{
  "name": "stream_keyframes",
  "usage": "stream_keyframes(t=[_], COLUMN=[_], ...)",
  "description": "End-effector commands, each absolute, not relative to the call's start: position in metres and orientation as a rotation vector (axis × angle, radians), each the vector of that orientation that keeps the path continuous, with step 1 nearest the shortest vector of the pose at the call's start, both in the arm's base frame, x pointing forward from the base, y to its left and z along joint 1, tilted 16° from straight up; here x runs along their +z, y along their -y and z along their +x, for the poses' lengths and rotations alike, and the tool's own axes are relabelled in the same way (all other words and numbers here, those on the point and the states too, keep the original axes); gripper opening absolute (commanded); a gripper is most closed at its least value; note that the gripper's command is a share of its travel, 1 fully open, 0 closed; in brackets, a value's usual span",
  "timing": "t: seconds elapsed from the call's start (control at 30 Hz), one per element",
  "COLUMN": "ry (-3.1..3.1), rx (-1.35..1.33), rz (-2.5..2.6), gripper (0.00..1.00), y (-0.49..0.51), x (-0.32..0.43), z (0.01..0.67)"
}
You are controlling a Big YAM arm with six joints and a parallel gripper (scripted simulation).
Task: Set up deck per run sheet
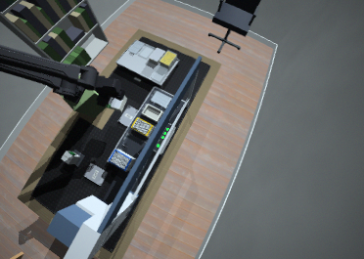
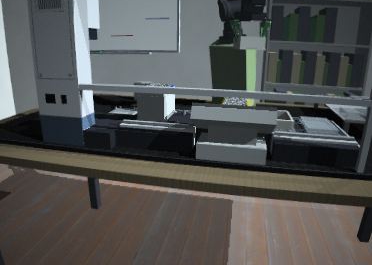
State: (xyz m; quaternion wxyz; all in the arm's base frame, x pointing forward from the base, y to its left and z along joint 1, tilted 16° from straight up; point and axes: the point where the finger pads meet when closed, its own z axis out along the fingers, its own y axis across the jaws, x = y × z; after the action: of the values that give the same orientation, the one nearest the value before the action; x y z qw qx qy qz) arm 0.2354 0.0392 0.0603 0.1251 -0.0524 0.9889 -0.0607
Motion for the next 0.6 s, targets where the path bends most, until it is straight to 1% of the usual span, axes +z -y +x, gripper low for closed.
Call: stream_keyframes(t=[0.0,0.27,0.57], ry=[-2.810,-2.801,-2.801], rx=[-0.124,-0.096,-0.096], rz=[0.006,0.174,0.175], gripper=[0.00,0.00,0.00], y=[-0.0487,-0.0486,-0.0486], x=[0.0860,0.0860,0.0860], z=[0.2598,0.2598,0.2598])
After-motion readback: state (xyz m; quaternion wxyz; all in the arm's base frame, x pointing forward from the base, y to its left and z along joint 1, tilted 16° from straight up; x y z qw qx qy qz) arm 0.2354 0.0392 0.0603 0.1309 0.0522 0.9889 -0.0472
